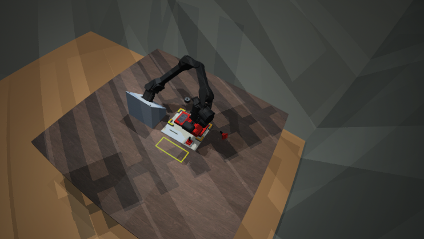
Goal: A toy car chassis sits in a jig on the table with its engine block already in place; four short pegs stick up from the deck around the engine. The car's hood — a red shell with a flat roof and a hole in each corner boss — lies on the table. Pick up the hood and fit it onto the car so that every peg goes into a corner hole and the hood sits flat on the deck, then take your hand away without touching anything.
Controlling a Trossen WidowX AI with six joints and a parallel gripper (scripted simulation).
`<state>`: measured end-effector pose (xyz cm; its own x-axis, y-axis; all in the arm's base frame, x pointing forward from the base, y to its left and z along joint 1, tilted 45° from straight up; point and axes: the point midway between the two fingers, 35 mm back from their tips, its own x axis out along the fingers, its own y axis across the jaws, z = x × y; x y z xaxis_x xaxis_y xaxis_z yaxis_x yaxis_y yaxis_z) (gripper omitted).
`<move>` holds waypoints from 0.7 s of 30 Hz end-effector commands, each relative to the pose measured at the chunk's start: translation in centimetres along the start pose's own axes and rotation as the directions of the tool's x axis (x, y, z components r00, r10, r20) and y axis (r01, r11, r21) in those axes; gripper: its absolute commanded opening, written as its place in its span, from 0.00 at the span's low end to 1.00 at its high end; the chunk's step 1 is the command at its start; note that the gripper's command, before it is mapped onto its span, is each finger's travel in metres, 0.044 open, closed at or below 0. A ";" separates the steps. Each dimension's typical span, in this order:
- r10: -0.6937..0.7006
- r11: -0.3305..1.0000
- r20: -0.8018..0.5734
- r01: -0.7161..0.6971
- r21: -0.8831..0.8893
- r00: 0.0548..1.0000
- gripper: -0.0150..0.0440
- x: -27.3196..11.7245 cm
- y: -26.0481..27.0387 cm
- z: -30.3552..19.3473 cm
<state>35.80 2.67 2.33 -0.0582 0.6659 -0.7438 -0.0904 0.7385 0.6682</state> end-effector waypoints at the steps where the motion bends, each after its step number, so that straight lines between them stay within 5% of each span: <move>1: 0.009 1.000 0.002 -0.009 -0.010 1.000 0.25 -0.1 3.0 -0.3; 11: 0.032 0.998 -0.006 -0.032 -0.046 0.999 0.25 0.1 9.1 -1.9; 21: 0.034 0.998 -0.007 -0.034 -0.048 0.999 0.25 0.9 9.2 -1.9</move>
<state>33.27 9.46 8.26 -0.0627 0.6866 -0.7243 -0.1429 0.7121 0.6874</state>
